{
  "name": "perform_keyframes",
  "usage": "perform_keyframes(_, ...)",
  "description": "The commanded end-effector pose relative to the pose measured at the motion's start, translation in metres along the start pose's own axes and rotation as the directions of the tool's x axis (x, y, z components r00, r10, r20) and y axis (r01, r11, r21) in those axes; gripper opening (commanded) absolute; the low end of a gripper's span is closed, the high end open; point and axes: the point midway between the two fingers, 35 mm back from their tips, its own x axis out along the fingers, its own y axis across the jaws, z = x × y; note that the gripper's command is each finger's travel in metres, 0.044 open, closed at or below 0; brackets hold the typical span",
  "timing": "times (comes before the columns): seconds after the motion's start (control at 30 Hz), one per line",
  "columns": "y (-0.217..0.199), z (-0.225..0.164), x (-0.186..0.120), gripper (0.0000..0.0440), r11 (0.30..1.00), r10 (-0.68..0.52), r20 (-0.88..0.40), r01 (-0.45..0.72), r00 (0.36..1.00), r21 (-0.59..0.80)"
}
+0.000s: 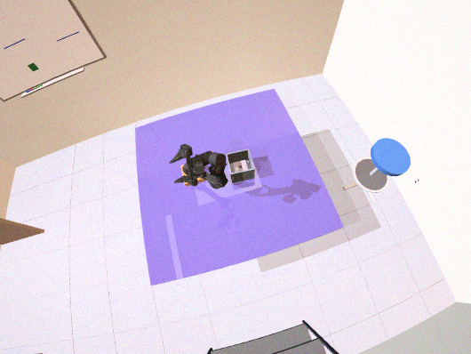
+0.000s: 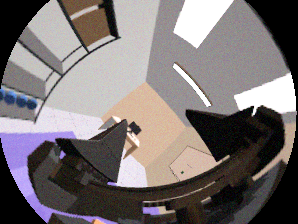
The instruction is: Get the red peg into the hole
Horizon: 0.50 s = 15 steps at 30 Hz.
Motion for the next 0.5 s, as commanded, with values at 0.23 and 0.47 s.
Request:
perform_keyframes(0.23, -0.021, -0.067, 0.031, 0.044, 0.953, -0.084, -0.218, 0.143, 0.972, 0.267)
perform_keyframes(0.47, -0.033, -0.11, 0.04, 0.044, 0.869, -0.137, -0.359, 0.286, 0.923, 0.403)
